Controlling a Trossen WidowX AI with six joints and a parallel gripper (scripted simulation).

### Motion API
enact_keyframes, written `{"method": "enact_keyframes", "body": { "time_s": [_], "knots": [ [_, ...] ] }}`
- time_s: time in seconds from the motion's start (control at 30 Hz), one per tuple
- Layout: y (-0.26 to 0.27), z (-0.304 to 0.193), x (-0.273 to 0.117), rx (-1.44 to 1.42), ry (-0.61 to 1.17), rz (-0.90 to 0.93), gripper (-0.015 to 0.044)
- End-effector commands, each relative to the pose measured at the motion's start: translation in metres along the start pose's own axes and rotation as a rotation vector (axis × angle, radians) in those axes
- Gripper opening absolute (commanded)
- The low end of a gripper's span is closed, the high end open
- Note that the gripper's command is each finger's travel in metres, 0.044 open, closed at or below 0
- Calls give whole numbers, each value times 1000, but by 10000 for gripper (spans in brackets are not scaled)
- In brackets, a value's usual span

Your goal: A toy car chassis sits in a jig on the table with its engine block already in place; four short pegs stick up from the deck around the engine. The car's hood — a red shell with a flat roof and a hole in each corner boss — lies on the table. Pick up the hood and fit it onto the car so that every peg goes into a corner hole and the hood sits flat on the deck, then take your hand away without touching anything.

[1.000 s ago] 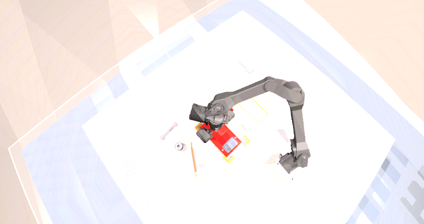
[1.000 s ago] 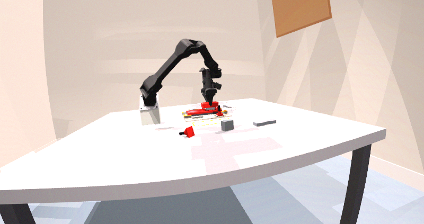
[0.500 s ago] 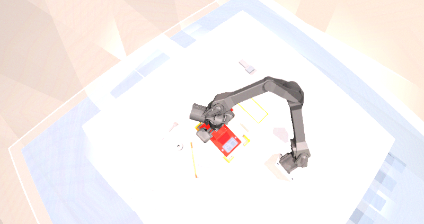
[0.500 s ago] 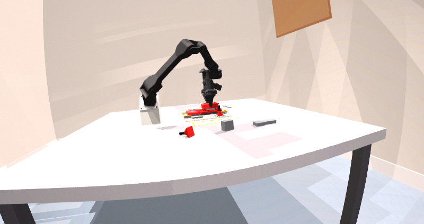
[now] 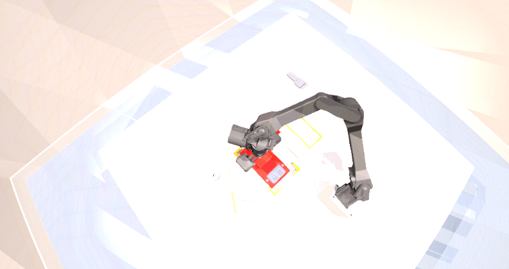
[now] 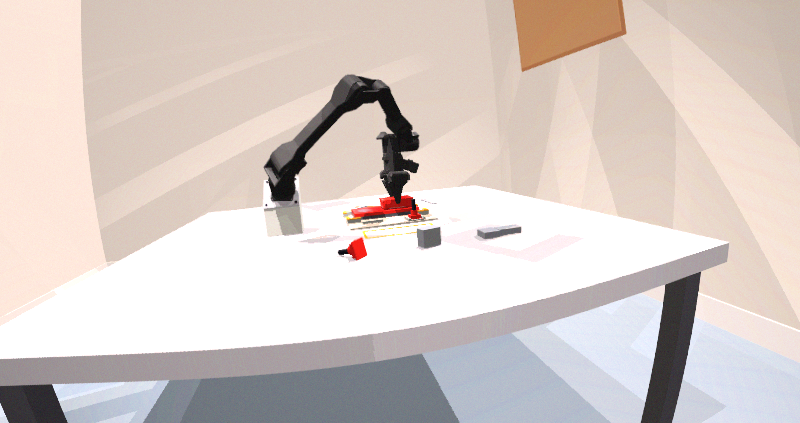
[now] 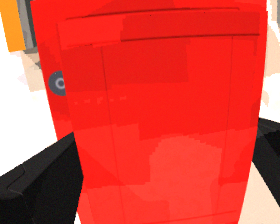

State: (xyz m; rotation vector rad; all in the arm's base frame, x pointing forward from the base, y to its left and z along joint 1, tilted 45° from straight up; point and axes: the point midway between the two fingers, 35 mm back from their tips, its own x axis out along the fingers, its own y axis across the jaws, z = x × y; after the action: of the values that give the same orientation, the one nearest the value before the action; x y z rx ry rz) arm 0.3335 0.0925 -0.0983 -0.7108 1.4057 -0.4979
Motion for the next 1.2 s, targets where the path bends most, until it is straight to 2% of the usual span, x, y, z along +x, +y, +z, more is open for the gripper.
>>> {"method": "enact_keyframes", "body": {
  "time_s": [0.0,0.13,0.7,0.87,1.07,1.17],
  "knots": [
    [0,0,2,-3,1,-4,0],
    [0,0,0,0,0,0,0],
    [0,0,1,0,1,0,440],
    [0,0,-6,0,1,1,440],
    [1,1,-62,-1,4,7,440],
    [0,0,-71,-1,5,8,440]
  ]
}}
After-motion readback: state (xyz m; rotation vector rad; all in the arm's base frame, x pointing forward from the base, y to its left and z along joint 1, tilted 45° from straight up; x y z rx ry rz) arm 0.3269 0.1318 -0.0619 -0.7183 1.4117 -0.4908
